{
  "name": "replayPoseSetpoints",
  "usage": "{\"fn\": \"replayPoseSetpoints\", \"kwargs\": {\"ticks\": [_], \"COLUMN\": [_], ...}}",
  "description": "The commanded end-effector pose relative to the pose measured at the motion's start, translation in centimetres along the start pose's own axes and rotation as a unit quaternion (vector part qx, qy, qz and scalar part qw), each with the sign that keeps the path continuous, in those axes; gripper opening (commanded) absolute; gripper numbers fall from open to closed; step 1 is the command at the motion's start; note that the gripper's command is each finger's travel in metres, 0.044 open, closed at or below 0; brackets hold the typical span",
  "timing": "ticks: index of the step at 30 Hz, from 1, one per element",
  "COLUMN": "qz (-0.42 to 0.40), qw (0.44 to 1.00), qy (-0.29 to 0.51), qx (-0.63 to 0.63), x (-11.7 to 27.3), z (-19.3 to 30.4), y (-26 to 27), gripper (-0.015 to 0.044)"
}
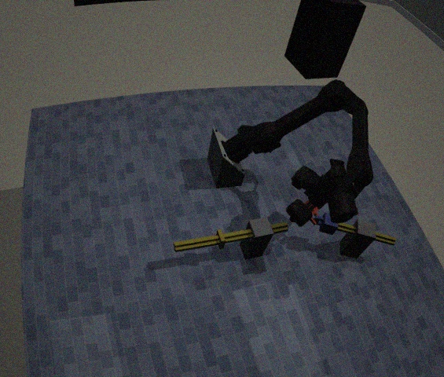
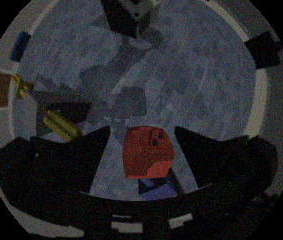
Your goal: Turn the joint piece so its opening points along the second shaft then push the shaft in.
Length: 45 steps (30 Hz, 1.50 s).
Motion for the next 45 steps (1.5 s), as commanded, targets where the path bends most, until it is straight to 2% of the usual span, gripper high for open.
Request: {"fn": "replayPoseSetpoints", "kwargs": {"ticks": [1, 4, 14, 45], "qz": [0.003, 0.003, 0.003, 0.003], "qw": [1.000, 1.000, 1.000, 1.000], "qy": [-0.001, -0.001, -0.001, -0.001], "qx": [-0.004, -0.004, -0.004, -0.004], "x": [-0.82, -1.05, -1.05, -1.05], "z": [-0.12, -0.12, -0.12, -0.12], "y": [-0.02, -0.02, -0.02, -0.02], "gripper": [0.0440, 0.0440, 0.0182, 0.0182]}}
Point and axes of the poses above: the point midway between the two fingers, 35 mm back from their tips, its own x axis back along the fingers, its own y axis across the jaws, z = x × y, the point moved 9 cm from there along x, back along the fingers, and after that the axes turned 9 degrees about -x, right-handed, at the moved point
